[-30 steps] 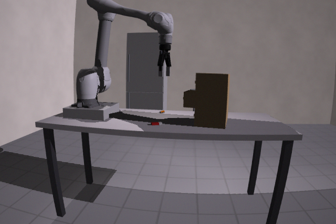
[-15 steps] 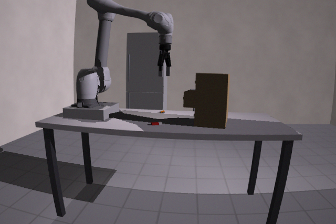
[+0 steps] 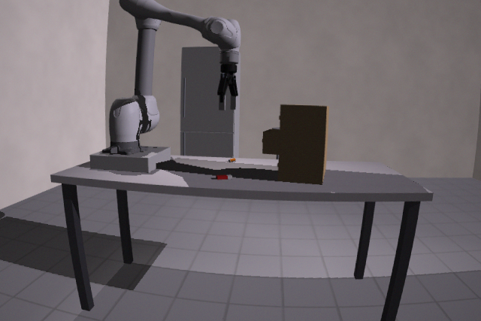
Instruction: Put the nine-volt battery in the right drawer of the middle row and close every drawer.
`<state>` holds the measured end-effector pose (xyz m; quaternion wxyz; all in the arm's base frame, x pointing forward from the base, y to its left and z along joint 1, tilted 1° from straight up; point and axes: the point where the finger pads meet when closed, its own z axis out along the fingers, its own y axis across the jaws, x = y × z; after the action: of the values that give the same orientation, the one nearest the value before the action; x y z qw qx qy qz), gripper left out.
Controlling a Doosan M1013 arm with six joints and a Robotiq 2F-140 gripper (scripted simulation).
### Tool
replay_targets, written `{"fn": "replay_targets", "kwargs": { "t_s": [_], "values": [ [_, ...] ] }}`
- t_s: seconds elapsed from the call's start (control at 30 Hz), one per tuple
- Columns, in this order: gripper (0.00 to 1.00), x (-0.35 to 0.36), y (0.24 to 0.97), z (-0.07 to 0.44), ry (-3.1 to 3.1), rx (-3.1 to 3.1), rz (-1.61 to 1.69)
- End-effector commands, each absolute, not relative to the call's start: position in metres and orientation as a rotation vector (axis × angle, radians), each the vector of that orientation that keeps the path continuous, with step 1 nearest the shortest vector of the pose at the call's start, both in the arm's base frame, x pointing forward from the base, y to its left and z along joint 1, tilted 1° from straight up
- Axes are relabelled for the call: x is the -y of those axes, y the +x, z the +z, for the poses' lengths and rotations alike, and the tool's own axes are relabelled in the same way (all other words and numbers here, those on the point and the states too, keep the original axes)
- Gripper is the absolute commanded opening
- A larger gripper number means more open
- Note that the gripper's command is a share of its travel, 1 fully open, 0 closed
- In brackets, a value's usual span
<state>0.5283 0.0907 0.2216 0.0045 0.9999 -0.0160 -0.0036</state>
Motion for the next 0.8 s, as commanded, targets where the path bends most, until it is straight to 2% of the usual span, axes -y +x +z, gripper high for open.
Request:
{"fn": "replay_targets", "kwargs": {
  "t_s": [0.0,0.1,0.77],
  "values": [
    [1.0,-0.078,0.484,0.217,3.133,0.05,-0.01],
    [1.0,-0.073,0.463,0.214,3.133,0.05,-0.01],
    [1.0,-0.073,0.466,0.21,3.131,0.049,0.063]
  ]
}}
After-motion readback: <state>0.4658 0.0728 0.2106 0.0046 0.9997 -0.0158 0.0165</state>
